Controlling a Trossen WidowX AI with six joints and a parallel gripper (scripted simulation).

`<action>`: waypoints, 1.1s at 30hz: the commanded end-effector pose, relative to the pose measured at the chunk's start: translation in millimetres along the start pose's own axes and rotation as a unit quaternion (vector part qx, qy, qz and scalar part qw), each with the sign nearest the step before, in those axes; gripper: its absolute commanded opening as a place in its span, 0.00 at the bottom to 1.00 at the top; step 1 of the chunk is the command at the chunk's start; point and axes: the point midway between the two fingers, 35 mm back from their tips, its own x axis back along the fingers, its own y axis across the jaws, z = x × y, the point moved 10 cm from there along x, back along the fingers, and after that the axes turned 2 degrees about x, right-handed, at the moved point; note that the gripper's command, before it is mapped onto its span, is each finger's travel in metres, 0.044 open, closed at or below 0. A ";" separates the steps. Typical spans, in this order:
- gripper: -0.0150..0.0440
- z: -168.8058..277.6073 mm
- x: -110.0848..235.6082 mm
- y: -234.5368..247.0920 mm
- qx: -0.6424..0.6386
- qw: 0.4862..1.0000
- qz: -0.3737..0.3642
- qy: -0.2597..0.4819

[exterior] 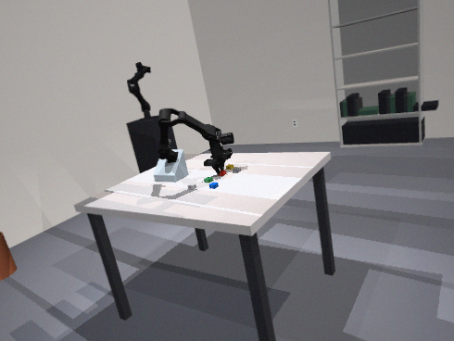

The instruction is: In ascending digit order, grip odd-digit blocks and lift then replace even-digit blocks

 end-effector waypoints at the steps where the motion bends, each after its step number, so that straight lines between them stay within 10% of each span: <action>1: 0.46 -0.2 -0.3 -0.1 0.002 1.000 0.002 -0.002; 12: 0.93 -0.2 -0.3 -0.1 0.002 1.000 0.002 -0.002; 23: 0.93 -0.7 37.5 2.5 0.002 1.000 0.000 -0.002; 33: 0.93 26.4 114.7 141.1 0.003 1.000 -0.007 -0.002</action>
